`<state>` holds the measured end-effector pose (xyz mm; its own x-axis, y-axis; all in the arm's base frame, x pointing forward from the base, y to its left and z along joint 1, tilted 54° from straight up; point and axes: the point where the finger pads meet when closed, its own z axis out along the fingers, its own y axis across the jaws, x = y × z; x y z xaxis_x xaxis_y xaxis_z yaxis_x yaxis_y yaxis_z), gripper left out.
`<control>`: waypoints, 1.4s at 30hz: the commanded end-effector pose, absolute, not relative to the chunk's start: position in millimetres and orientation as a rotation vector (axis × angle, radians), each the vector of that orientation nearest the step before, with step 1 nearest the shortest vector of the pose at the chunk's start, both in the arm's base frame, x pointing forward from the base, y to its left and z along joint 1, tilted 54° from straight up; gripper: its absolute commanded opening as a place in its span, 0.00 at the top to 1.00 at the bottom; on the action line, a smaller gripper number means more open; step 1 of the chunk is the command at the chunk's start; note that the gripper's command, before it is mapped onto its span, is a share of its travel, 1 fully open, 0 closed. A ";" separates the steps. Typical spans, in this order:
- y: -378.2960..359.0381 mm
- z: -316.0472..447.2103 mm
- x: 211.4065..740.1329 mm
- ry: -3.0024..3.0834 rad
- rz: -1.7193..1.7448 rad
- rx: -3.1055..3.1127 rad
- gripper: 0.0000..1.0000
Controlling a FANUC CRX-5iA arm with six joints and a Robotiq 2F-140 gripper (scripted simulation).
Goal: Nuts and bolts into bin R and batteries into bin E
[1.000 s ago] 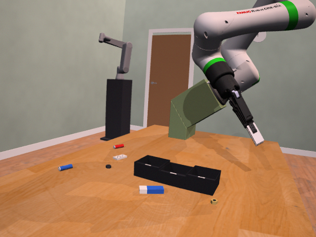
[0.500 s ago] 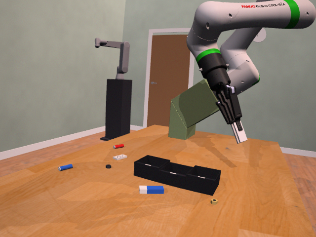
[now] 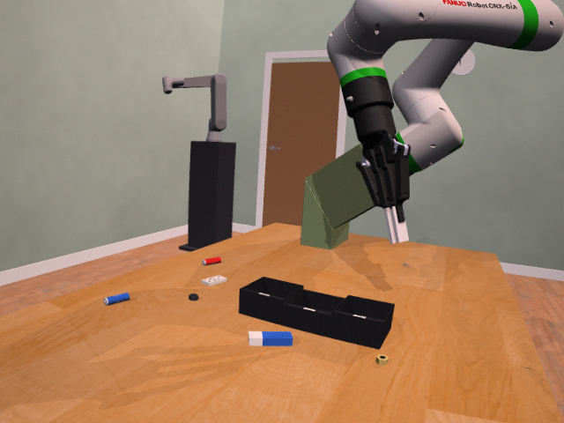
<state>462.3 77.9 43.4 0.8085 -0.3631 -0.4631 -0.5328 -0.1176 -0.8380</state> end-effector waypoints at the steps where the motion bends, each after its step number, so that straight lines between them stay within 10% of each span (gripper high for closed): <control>1: 64.4 32.9 459.9 0.600 0.107 -1.828 0.85; 42: -17.4 -56.7 503.9 0.262 -0.025 -2.180 0.85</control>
<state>487.5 -20.3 -39.0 0.9788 -0.1924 -0.0696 -0.1684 -0.5648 -0.8079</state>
